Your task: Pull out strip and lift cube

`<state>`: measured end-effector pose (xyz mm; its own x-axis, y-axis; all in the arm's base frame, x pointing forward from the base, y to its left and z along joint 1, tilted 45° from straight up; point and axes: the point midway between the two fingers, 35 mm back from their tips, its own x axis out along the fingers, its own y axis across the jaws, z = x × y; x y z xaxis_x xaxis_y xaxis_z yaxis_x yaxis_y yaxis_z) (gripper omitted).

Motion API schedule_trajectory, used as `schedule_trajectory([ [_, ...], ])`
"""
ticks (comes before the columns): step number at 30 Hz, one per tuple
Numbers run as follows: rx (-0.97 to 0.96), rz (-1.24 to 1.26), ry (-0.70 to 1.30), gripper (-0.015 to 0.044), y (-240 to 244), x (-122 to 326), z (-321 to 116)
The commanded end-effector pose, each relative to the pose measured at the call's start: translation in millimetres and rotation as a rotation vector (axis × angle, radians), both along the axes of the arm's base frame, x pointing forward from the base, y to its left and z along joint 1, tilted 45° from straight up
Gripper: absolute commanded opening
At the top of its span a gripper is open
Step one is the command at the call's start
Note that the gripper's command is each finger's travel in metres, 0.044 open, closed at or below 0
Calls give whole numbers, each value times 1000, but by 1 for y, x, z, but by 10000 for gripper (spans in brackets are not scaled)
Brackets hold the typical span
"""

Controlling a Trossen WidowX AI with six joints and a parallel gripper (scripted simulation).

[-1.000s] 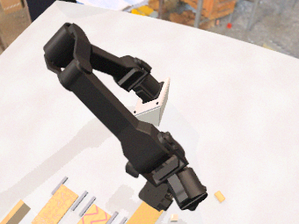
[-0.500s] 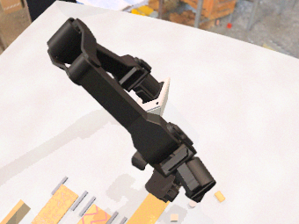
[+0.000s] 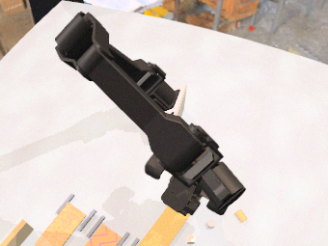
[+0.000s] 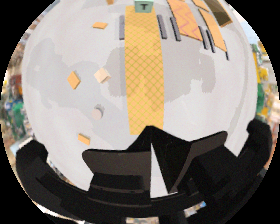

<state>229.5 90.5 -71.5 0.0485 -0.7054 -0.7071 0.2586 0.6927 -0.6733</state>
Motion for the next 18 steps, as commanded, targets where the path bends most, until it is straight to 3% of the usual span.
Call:
schedule_trajectory([
  [1,7,-10,-1,0,10,2,8],
  [18,5,-15,-10,440,2,65,25],
])
